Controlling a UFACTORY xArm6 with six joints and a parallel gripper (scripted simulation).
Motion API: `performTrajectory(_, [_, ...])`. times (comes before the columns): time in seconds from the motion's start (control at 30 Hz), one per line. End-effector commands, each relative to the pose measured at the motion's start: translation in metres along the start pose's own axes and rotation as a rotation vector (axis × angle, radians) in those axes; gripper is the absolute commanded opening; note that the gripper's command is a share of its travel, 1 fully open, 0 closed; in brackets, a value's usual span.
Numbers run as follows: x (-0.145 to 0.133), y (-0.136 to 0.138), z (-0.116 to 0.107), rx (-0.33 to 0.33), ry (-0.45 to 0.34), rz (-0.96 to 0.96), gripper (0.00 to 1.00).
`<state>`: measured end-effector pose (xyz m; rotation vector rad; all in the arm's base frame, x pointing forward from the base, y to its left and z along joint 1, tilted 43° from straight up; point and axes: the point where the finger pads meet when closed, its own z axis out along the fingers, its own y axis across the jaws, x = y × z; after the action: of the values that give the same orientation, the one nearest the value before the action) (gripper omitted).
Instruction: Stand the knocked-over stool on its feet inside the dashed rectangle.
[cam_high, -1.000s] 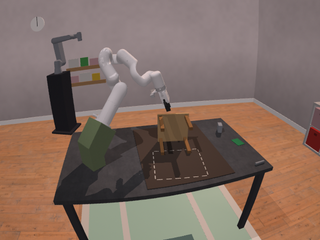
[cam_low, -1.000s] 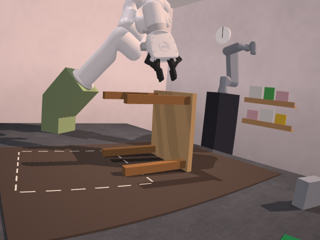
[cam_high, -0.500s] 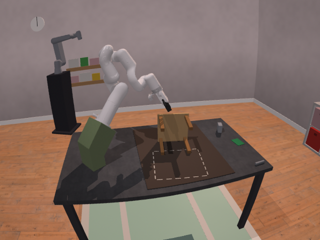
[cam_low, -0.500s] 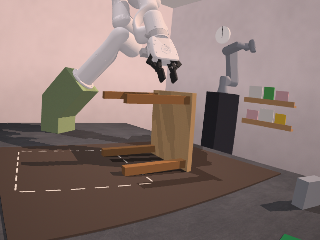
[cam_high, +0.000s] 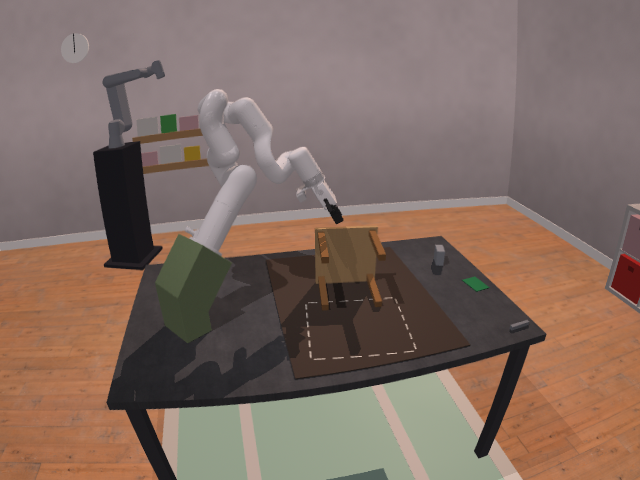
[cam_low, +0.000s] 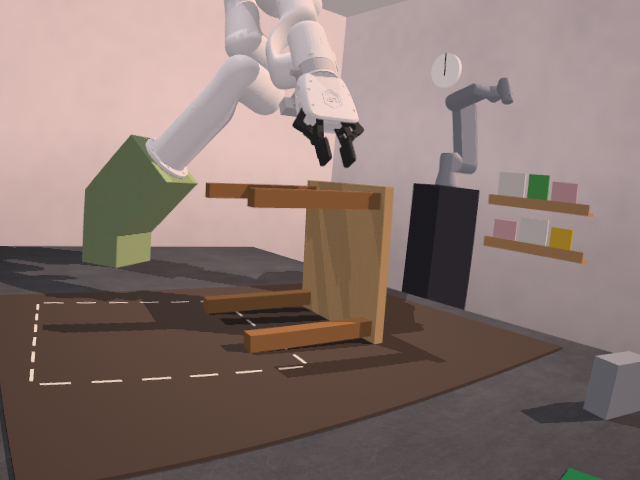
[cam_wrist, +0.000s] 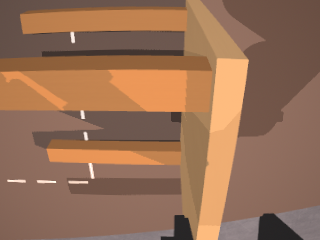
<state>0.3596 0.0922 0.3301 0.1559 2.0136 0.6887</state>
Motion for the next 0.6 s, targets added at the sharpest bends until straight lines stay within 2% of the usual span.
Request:
performTrajectory(0.0, [-0.0008, 0.0005, 0.0008, -0.002, -0.003, 0.0, 0.45])
performTrajectory(0.57, [0.0016, -0.0007, 0.0068, -0.002, -0.003, 0.0, 0.45])
